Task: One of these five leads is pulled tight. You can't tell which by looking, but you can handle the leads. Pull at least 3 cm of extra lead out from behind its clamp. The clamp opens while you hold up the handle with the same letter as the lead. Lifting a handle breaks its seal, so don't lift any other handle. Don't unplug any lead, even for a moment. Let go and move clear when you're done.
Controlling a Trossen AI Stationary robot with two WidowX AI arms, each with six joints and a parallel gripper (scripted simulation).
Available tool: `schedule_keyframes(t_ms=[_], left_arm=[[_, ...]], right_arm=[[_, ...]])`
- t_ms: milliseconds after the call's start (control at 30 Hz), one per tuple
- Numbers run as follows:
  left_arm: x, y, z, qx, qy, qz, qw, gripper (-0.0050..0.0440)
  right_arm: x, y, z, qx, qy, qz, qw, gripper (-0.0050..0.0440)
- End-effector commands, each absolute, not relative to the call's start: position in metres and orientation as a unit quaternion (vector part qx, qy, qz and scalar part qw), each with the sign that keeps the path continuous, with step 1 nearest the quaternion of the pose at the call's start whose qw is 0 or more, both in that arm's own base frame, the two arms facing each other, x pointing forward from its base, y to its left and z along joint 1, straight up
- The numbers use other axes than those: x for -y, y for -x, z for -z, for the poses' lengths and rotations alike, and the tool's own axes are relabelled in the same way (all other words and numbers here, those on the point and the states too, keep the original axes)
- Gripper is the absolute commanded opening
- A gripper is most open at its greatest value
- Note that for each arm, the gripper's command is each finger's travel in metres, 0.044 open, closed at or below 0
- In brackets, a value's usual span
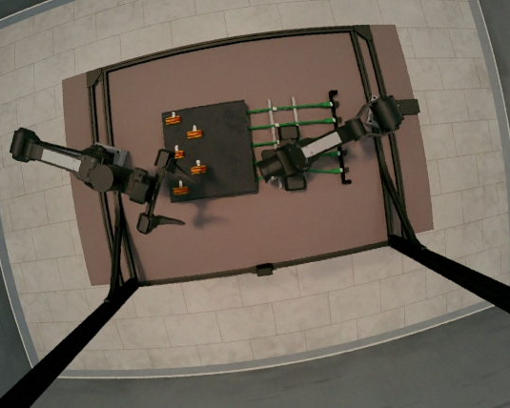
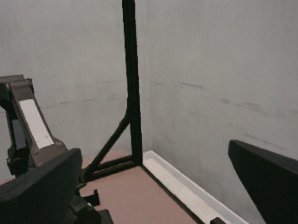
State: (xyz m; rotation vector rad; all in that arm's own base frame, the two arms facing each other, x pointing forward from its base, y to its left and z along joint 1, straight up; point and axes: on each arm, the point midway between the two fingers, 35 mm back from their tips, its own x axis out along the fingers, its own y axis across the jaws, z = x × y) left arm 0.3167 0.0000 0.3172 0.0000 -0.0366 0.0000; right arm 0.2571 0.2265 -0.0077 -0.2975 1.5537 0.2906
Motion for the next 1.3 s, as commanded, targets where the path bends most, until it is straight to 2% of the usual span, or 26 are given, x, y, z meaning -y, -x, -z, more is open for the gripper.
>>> schedule_keyframes(t_ms=[0, 533, 567, 1100, 1133, 1267], left_arm=[[0.0, -0.316, -0.323, 0.025, 0.0, 0.0, 1.0, 0.044], [0.0, -0.316, -0.323, 0.025, 0.0, 0.0, 1.0, 0.044], [0.0, -0.316, -0.323, 0.025, 0.0, 0.0, 1.0, 0.044], [0.0, -0.316, -0.323, 0.025, 0.0, 0.0, 1.0, 0.044], [0.0, -0.316, -0.323, 0.025, 0.0, 0.0, 1.0, 0.044], [0.0, -0.316, -0.323, 0.025, 0.0, 0.0, 1.0, 0.044]], right_arm=[[-0.229, -0.26, 0.001, -0.689, 0.129, -0.134, 0.701, -0.005], [-0.229, -0.26, 0.001, -0.689, 0.129, -0.134, 0.701, -0.005], [-0.229, -0.26, -0.019, -0.689, 0.129, -0.135, 0.701, -0.005], [-0.229, -0.26, -0.019, -0.689, 0.129, -0.135, 0.701, -0.005], [-0.228, -0.259, -0.034, -0.692, 0.131, -0.132, 0.698, -0.005], [-0.228, -0.259, -0.034, -0.692, 0.131, -0.132, 0.698, -0.005]])
